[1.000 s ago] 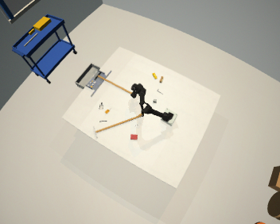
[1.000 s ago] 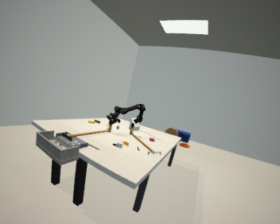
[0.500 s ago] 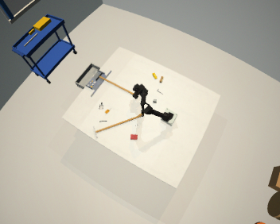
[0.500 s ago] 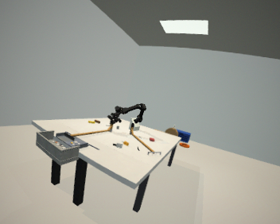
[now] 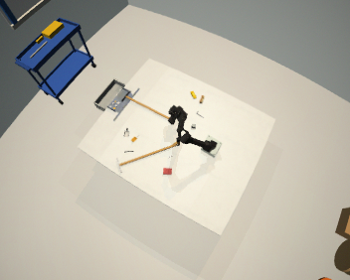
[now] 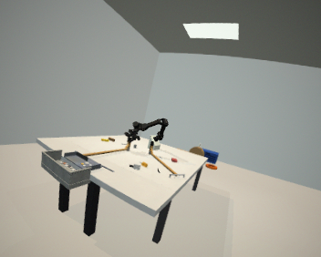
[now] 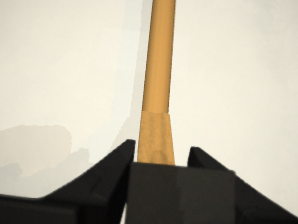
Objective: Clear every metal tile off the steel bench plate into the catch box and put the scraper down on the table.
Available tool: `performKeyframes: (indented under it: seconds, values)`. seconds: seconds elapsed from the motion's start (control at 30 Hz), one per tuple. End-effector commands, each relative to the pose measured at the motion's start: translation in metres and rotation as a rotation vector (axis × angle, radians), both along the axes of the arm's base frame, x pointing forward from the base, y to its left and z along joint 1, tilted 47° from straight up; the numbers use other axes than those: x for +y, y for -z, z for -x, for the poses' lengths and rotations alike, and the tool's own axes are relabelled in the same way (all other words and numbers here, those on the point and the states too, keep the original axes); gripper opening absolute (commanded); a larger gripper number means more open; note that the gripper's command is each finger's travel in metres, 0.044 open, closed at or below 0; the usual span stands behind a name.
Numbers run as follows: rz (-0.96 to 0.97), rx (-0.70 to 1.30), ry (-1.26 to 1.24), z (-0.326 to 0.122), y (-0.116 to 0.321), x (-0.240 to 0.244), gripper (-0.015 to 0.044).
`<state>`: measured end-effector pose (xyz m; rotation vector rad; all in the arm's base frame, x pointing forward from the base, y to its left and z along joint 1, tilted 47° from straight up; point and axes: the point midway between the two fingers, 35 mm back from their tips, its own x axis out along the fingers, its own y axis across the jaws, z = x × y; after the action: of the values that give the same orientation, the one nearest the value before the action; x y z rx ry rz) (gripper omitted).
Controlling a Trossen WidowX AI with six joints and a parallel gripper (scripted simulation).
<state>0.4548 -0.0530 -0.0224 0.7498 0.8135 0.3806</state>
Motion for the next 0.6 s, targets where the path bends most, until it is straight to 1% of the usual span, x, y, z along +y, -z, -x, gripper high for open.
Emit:
performKeyframes:
  seconds: [0.0,0.57]
  values:
    - [0.003,-0.01,0.013,0.007,-0.004,-0.006,0.0]
    - [0.003,-0.01,0.015,0.033,-0.001,-0.006,0.0]
